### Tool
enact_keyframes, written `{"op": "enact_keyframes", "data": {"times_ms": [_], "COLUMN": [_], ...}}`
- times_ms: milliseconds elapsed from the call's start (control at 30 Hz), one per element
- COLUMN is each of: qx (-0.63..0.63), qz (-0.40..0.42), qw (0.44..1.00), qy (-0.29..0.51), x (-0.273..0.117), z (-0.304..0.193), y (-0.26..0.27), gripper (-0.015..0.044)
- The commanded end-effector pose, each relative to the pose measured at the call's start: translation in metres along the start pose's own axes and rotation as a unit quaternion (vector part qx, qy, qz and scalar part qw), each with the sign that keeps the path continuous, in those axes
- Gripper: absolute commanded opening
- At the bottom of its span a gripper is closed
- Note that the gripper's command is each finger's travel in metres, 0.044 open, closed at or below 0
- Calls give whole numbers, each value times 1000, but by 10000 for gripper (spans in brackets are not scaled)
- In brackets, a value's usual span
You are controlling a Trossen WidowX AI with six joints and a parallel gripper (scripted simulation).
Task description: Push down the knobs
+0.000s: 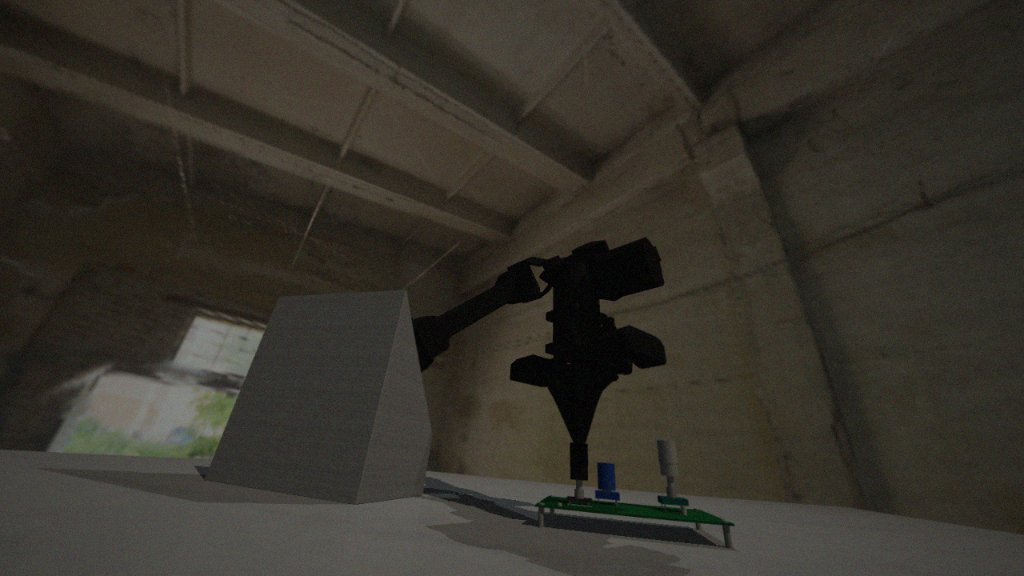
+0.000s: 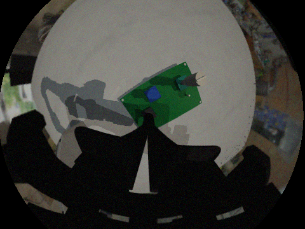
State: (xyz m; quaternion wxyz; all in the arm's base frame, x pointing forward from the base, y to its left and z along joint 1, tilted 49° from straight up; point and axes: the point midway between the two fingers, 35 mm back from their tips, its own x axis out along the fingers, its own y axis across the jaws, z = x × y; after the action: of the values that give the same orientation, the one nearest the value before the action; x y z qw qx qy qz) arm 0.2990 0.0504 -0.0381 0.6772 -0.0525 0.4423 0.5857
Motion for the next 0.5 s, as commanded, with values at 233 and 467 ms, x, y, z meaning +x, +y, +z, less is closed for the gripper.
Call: {"op": "enact_keyframes", "data": {"times_ms": [233, 467], "qx": [-3, -3], "qz": [7, 7], "qw": [1000, 1000], "qy": [0, 0], "x": [10, 11], "z": [0, 0], "y": [0, 0], "gripper": [0, 0]}}
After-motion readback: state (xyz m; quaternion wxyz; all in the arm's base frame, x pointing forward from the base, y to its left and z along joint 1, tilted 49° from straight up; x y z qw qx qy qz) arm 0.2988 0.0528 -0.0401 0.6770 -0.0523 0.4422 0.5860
